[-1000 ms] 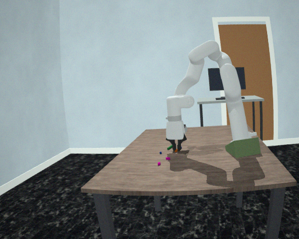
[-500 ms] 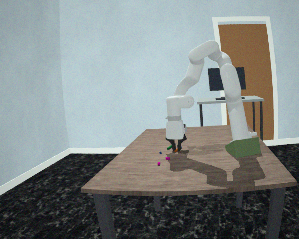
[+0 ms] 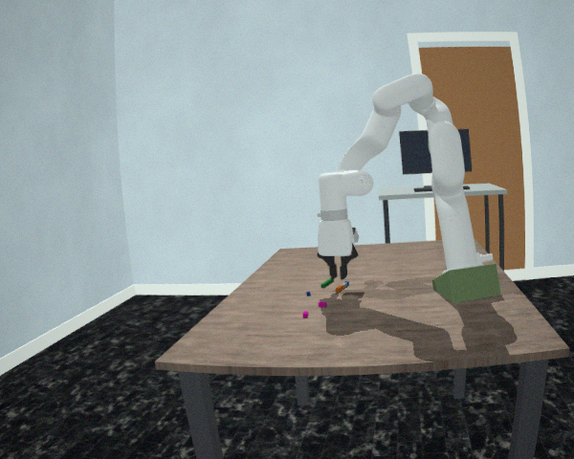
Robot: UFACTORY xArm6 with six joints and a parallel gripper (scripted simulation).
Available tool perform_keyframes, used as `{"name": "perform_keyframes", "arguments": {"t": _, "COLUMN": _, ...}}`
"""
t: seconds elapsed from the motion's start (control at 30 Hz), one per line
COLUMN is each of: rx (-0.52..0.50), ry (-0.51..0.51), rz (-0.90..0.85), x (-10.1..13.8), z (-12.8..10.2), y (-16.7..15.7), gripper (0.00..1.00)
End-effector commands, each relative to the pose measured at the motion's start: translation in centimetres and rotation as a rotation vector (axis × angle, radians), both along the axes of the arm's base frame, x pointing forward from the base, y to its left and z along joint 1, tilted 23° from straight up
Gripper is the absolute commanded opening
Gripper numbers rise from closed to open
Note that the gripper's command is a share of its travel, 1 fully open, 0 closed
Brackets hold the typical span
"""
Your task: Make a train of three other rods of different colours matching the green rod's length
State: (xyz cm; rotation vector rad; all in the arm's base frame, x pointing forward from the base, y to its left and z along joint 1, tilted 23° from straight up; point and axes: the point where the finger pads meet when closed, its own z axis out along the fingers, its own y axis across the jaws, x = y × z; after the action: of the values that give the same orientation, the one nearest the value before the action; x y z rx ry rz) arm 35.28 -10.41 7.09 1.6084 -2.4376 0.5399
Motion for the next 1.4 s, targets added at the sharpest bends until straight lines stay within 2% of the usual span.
{"name": "perform_keyframes", "arguments": {"t": 0.0, "rx": 0.0, "ry": -0.001, "rz": 0.0, "x": -0.1, "z": 2.8, "y": 1.1, "gripper": 0.24}}
{"name": "perform_keyframes", "arguments": {"t": 0.17, "rx": 0.0, "ry": -0.001, "rz": 0.0, "x": -0.2, "z": 4.6, "y": 1.9, "gripper": 0.24}}
{"name": "perform_keyframes", "arguments": {"t": 0.43, "rx": 0.0, "ry": -0.001, "rz": 0.0, "x": -0.2, "z": 5.1, "y": 2.1, "gripper": 0.24}}
{"name": "perform_keyframes", "arguments": {"t": 0.47, "rx": 0.0, "ry": -0.001, "rz": 0.0, "x": -0.2, "z": 5.1, "y": 2.1, "gripper": 1.0}}
{"name": "perform_keyframes", "arguments": {"t": 1.37, "rx": 0.0, "ry": -0.001, "rz": 0.0, "x": -0.3, "z": 5.6, "y": 2.3, "gripper": 1.0}}
